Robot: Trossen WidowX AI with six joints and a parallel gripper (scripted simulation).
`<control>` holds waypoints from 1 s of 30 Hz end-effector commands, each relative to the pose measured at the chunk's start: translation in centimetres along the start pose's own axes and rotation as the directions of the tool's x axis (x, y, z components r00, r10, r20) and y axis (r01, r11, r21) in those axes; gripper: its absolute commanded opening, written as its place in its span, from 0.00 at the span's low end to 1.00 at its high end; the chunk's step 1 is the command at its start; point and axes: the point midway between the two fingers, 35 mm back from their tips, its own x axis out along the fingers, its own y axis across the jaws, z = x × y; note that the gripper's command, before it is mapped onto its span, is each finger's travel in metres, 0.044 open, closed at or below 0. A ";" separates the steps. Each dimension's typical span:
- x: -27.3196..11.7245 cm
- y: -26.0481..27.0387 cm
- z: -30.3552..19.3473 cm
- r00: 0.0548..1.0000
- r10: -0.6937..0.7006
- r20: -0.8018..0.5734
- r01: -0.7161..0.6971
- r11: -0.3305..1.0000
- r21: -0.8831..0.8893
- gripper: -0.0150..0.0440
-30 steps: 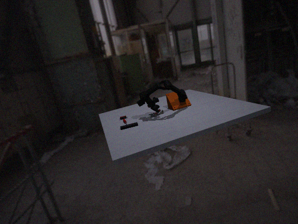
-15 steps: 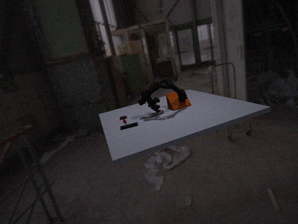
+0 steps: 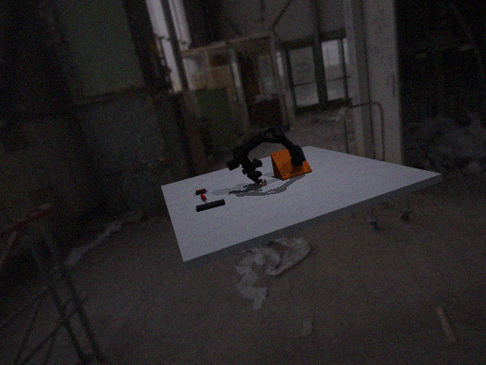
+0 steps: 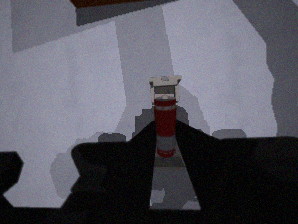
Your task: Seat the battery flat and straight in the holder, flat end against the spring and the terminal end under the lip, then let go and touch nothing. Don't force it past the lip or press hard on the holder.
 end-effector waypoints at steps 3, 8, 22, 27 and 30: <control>0.1 0.1 -0.4 0.999 0.003 -0.049 -0.003 1.000 -0.003 0.37; 0.2 0.1 -0.4 0.997 0.005 -0.072 -0.005 1.000 -0.002 0.37; 0.4 0.1 -0.2 0.990 0.009 -0.137 -0.009 1.000 0.002 0.37; 0.4 0.1 -0.2 0.988 0.010 -0.156 -0.009 1.000 0.002 0.37; 0.5 0.1 -0.1 0.986 0.010 -0.169 -0.010 1.000 0.003 0.37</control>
